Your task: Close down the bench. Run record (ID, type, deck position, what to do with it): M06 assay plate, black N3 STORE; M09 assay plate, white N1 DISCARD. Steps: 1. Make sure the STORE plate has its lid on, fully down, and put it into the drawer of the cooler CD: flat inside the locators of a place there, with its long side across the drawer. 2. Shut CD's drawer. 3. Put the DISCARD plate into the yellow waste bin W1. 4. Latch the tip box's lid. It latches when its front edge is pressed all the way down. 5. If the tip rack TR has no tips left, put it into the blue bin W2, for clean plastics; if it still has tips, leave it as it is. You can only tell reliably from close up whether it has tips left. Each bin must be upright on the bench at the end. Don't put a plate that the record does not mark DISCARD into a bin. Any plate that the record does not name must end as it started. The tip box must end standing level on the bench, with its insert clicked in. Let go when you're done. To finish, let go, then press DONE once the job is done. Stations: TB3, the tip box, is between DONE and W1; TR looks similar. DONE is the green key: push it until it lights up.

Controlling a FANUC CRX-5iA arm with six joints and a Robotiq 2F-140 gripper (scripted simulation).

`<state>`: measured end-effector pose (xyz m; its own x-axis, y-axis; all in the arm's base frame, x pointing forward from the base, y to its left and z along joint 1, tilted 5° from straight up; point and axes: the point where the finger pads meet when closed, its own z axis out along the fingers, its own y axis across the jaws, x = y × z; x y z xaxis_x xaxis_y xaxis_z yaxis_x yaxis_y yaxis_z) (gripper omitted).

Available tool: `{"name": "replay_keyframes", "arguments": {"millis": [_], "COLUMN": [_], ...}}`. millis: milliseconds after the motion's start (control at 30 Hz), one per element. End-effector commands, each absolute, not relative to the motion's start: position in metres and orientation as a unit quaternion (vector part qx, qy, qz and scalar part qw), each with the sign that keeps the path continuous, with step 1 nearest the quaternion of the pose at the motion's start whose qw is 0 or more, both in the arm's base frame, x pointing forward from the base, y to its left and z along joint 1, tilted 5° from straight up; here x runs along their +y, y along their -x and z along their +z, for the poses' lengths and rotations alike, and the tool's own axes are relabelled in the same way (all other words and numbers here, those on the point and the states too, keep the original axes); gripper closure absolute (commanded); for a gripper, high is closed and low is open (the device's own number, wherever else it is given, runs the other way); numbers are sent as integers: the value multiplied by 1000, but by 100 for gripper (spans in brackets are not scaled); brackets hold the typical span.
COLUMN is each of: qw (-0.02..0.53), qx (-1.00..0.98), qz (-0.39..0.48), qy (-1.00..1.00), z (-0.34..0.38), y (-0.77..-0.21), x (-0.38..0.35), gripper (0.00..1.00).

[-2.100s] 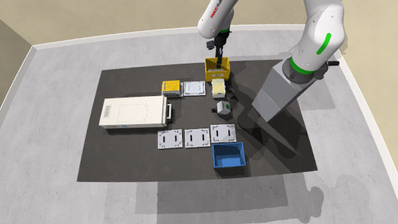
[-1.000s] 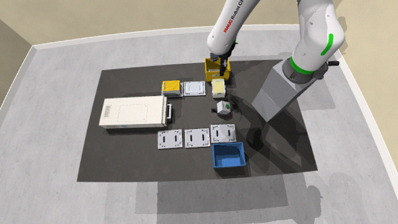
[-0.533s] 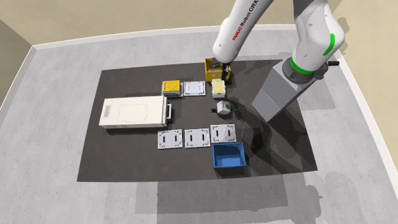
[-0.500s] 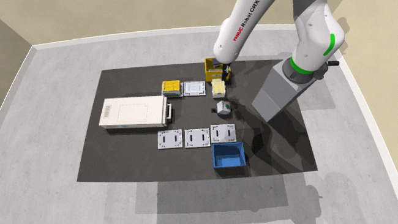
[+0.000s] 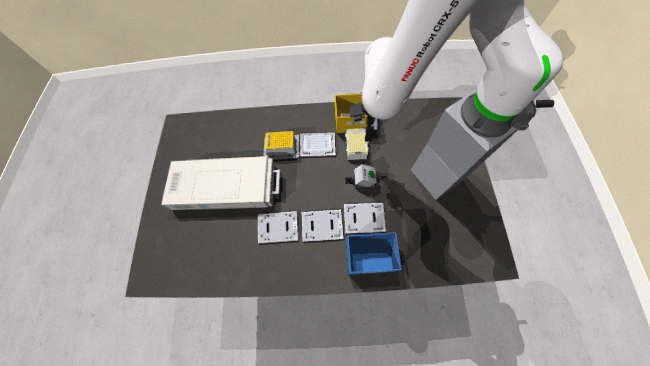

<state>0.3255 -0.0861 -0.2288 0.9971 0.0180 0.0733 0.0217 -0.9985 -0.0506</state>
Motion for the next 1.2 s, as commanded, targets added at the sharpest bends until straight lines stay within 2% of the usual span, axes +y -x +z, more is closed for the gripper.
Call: {"name": "replay_keyframes", "arguments": {"millis": [0,733,1167], "qw": [23,23,23], "qx": [-9,-9,-9], "qz": [-37,-37,-37], "qy": [999,999,999], "z": [-225,-212,-211], "y": [-323,-309,-307], "x": [-68,10,18], "gripper": [90,90,90]}}
